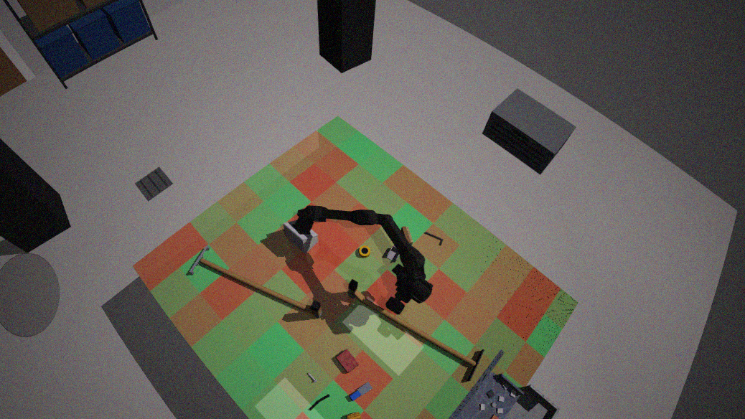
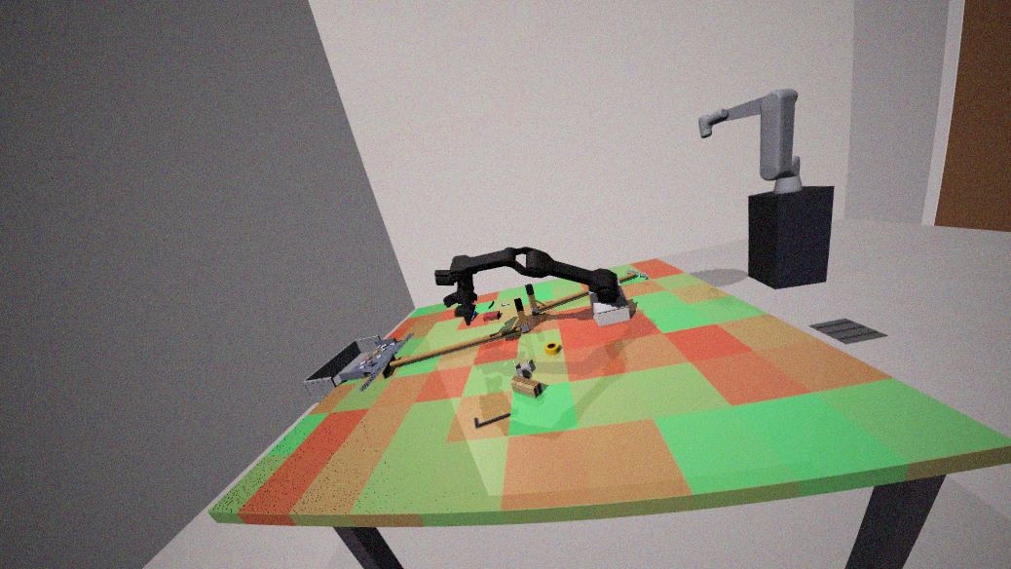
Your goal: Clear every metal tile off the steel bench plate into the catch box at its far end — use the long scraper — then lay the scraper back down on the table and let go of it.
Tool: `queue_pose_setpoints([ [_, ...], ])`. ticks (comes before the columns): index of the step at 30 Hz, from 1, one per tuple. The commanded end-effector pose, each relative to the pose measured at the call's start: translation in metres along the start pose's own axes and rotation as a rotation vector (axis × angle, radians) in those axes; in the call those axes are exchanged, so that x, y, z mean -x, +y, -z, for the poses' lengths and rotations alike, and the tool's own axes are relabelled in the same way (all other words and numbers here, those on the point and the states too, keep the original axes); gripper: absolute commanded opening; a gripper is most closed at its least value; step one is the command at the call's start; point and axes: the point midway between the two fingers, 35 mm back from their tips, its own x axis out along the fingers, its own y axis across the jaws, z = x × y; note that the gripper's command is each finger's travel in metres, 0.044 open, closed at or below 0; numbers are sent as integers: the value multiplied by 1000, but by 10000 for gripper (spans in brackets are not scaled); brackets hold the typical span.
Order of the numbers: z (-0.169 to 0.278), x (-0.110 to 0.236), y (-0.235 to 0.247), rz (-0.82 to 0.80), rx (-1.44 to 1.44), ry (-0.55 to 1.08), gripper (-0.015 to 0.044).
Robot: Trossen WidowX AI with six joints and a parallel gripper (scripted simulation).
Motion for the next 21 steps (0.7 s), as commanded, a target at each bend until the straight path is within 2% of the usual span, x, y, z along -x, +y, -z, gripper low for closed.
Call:
queue_pose_setpoints([
  [1,2,-9,0,3,-2,8,0],
  [21,7,-53,-1,3,10,7,0],
])
